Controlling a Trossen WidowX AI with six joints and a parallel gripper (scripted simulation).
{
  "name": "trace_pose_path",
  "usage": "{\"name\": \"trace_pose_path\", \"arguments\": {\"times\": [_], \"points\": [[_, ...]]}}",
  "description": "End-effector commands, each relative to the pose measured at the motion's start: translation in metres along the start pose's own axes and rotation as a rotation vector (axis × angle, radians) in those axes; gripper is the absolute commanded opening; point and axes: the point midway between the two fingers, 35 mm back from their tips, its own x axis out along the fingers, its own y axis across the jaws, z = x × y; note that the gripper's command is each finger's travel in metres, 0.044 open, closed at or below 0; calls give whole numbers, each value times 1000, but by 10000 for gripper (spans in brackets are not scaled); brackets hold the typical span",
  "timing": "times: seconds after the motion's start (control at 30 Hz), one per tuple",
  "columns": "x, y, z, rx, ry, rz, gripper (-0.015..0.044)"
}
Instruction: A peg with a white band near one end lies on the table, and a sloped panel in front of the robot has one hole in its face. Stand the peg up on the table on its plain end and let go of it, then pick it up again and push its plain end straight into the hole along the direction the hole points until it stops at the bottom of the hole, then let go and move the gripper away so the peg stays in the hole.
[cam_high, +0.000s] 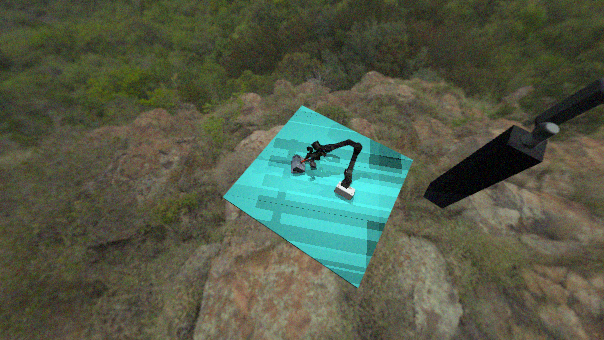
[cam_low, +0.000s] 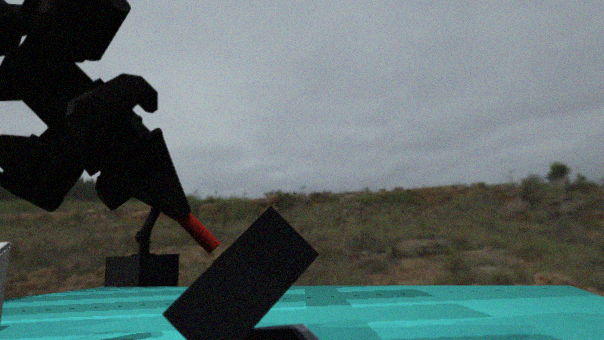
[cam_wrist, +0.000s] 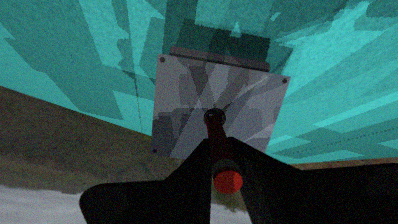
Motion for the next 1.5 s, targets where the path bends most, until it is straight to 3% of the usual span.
{"name": "trace_pose_path", "arguments": {"times": [0.0,1.47], "points": [[2,-1,0,1,0,0,0],[20,-3,-2,1,0,1,0]]}}
